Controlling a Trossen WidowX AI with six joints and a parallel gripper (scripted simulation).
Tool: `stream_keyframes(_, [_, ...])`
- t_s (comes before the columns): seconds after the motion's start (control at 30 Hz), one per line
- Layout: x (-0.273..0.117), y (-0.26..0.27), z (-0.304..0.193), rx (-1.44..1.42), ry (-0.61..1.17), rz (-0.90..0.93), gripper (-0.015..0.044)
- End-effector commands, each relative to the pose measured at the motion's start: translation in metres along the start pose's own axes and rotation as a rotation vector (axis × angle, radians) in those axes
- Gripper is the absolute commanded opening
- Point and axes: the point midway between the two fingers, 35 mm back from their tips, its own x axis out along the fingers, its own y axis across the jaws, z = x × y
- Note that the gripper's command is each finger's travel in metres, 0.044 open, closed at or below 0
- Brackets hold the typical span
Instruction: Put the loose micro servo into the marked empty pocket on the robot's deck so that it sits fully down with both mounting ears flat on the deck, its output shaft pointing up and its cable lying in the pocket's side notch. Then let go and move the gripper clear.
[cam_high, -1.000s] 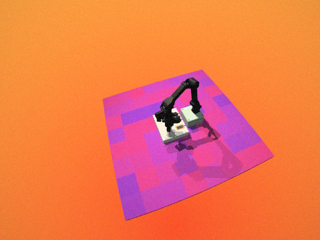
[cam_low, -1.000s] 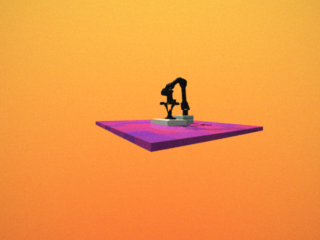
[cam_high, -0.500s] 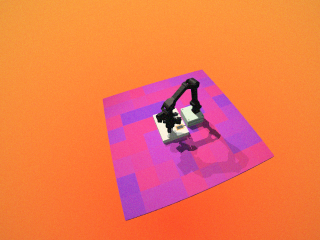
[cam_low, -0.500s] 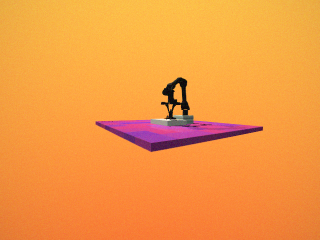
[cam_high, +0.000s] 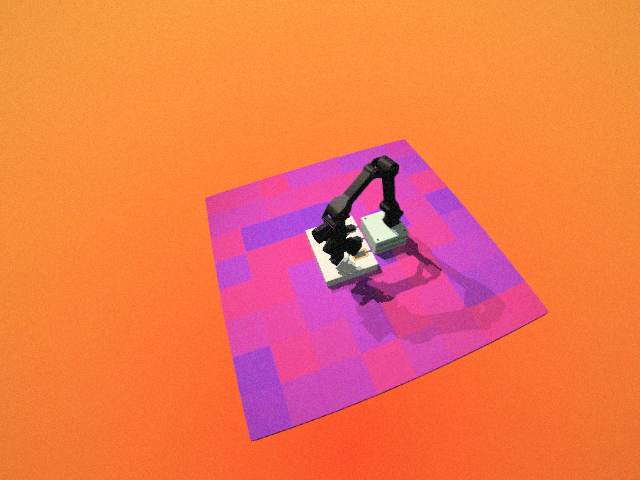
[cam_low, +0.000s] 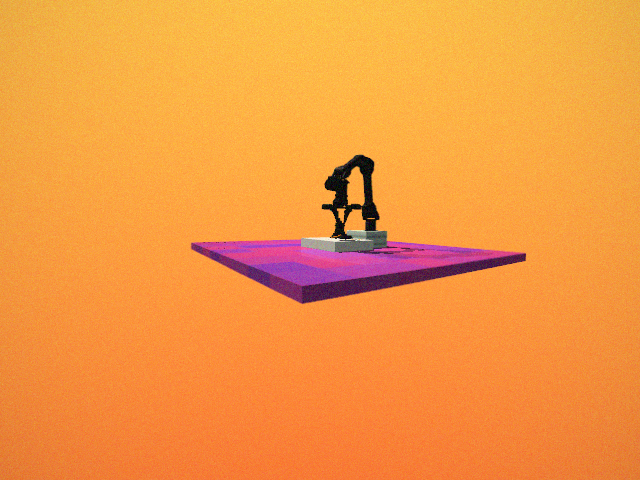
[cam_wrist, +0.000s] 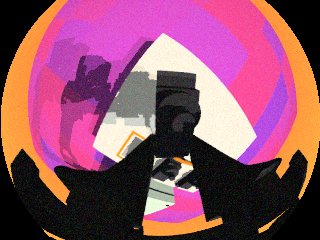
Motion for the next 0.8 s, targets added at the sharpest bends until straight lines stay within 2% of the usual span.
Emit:
stream_keyframes(0.0, [-0.0004, 0.0008, 0.0002, 0.136, -0.001, 0.004, 0.0])
stream_keyframes(0.43, [-0.0004, 0.0008, 0.0002, 0.582, 0.0, 0.005, 0.0])
stream_keyframes(0.77, [-0.0004, 0.0047, -0.0054, 0.605, 0.001, 0.005, 0.0])
